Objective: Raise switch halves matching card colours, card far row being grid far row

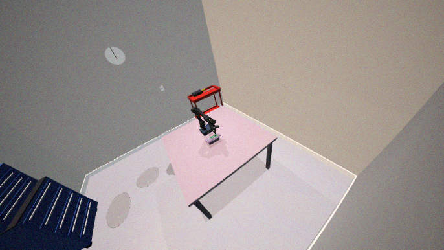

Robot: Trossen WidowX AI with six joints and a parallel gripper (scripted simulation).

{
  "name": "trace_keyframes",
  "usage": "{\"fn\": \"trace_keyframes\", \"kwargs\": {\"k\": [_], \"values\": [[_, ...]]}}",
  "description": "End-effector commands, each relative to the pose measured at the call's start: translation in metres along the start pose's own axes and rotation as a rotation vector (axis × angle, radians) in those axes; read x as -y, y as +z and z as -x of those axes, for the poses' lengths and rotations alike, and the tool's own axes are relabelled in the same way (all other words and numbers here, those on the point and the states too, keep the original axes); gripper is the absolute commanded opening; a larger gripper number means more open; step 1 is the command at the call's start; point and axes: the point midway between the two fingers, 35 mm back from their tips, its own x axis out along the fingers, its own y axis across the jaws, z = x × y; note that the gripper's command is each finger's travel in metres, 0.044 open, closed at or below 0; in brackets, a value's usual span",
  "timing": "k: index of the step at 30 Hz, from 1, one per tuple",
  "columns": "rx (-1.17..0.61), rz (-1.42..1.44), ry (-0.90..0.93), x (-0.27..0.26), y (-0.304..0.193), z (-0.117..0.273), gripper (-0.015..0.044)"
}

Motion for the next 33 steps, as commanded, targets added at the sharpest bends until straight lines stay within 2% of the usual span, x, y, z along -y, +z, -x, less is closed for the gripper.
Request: {"fn": "trace_keyframes", "kwargs": {"k": [1,33], "values": [[-0.003,0.005,0.003,-0.0002,-0.0013,-0.0008,0.0000],[-0.003,0.005,0.003,-0.0002,-0.0014,-0.0050,0.0000]]}}
